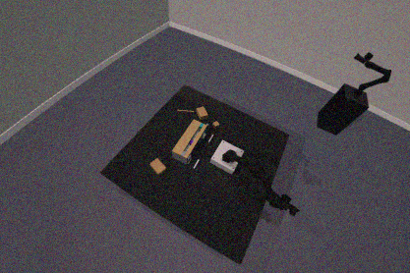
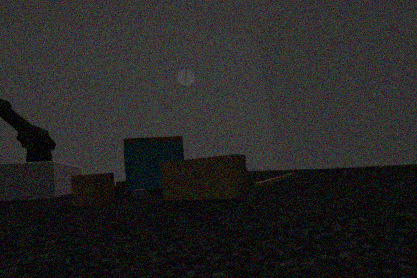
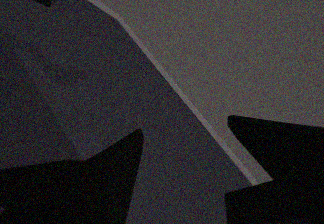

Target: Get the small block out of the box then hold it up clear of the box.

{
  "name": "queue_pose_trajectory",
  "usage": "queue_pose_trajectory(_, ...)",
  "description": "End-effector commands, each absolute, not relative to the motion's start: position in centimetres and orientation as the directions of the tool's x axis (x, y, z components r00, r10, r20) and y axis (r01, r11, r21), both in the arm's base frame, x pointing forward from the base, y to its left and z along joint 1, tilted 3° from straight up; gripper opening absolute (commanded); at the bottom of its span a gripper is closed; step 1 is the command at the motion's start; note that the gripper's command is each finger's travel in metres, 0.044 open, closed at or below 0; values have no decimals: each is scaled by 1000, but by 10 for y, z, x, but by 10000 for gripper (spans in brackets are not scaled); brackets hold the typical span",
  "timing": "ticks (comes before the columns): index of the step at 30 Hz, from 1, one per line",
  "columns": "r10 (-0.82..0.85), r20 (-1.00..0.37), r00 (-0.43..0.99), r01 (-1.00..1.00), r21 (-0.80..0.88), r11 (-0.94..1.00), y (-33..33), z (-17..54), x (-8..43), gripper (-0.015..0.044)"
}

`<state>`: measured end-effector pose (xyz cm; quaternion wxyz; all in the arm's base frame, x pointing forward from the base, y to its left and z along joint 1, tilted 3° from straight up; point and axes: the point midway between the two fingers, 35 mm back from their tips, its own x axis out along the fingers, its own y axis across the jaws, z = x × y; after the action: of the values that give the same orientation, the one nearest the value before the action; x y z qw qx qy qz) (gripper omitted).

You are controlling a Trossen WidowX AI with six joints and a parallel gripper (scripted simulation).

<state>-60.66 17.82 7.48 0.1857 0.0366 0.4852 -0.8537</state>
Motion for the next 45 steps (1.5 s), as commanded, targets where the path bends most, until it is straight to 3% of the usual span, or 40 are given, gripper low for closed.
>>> queue_pose_trajectory(1, -279, -244, -929, 352, -814, -462, 180, 75, -606, 400)
queue_pose_trajectory(11, -17, -342, -939, 287, -760, -583, 305, 78, -543, 400)
queue_pose_trajectory(25, 385, -528, -757, 78, -658, -749, 469, 80, -361, 400)
queue_pose_trajectory(35, 542, -645, -539, -93, -593, -800, 520, 82, -217, 400)
queue_pose_trajectory(45, 590, -757, -280, -292, -518, -804, 523, 85, -64, 400)
